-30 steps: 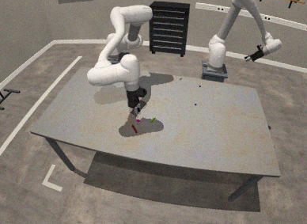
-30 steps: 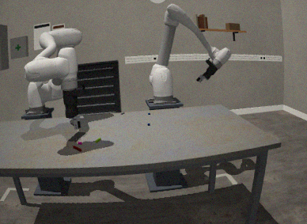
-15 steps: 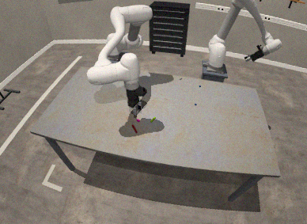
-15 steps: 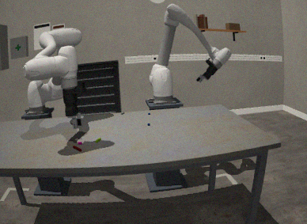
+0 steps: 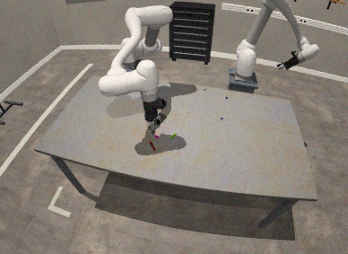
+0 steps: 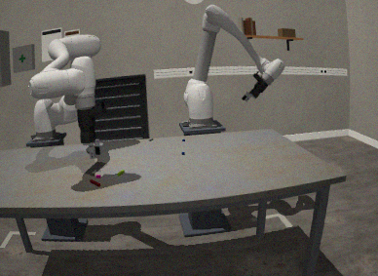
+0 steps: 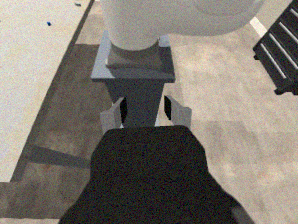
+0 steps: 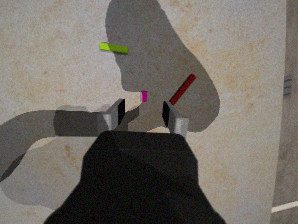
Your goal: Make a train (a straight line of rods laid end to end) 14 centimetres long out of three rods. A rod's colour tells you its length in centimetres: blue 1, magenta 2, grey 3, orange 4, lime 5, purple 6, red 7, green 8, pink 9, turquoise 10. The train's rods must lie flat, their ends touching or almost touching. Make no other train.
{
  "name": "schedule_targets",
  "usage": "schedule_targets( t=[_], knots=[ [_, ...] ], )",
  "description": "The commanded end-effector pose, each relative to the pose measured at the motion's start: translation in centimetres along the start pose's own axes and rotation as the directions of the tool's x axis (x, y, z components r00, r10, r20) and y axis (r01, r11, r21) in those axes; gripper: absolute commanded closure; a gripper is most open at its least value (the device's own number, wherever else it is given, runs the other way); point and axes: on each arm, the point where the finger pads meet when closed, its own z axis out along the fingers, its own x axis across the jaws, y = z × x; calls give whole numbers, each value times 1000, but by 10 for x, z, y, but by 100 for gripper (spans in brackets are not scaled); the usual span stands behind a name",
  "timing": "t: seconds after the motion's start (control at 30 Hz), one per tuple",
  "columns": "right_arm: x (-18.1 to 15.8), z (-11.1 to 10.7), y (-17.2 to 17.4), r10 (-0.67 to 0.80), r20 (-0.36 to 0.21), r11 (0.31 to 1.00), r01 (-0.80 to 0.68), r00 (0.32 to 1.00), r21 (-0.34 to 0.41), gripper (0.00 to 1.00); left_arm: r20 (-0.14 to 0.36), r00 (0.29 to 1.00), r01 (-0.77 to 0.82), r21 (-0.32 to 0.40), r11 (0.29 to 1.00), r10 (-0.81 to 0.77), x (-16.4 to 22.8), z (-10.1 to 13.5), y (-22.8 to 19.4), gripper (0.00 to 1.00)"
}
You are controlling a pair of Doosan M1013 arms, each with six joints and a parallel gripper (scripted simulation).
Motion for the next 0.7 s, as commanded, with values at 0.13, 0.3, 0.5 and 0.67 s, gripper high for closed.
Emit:
schedule_targets(
  t=[0.13,0.3,0.5,0.67],
  knots=[
    [-10,2,-17,-227,-2,974,227,974,1,0,0,1000,0,-1,1000,0,0,0,0,0],
    [-18,5,-29,-407,-2,913,407,913,0,0,0,1000,0,-1,1000,0,0,0,0,0],
    [-24,7,-38,-542,-2,840,542,840,0,0,0,1000,0,-1,1000,0,0,0,0,0],
    [-34,11,-52,-727,-2,687,727,687,0,0,0,1000,0,-1,1000,0,0,0,0,0]
  ],
)
